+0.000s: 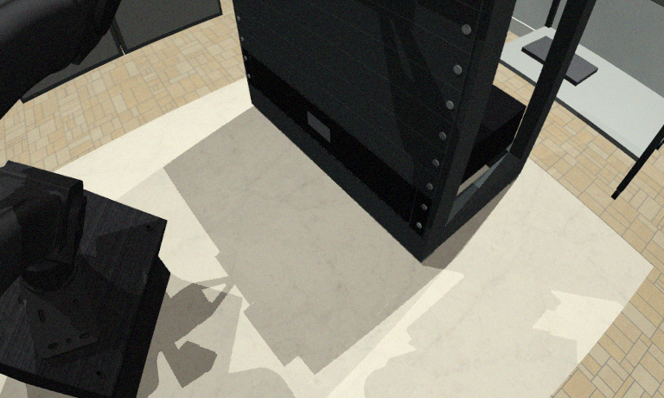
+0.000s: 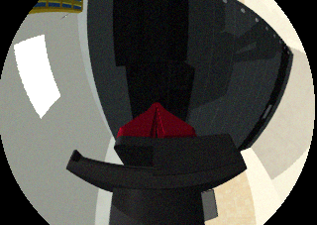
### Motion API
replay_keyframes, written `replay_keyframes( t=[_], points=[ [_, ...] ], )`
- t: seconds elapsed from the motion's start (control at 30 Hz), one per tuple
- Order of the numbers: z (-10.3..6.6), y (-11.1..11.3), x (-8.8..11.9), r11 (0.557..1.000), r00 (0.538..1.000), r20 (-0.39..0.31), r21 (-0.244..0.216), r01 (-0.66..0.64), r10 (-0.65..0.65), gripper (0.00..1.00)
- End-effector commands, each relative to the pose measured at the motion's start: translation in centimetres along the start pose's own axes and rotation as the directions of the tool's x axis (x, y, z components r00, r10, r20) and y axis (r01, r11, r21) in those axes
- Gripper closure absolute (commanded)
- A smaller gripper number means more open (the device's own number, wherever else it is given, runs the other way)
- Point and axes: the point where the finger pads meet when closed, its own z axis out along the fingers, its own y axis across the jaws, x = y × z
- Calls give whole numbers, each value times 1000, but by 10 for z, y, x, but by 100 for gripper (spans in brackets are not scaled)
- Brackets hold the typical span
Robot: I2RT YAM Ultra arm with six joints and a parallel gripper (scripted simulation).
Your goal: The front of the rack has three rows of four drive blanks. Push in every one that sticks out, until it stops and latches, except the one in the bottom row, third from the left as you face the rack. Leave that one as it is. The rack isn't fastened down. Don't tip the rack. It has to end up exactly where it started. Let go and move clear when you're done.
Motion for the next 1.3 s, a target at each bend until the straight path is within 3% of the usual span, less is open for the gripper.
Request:
replay_keyframes(
  t=[0.0, 1.27],
  points=[
    [10, 10, 4, 1000, 1000, -18, -14, 4, -4, 100],
    [27, 13, 10, 1000, 1000, -23, -15, 7, -7, 100]
  ],
)
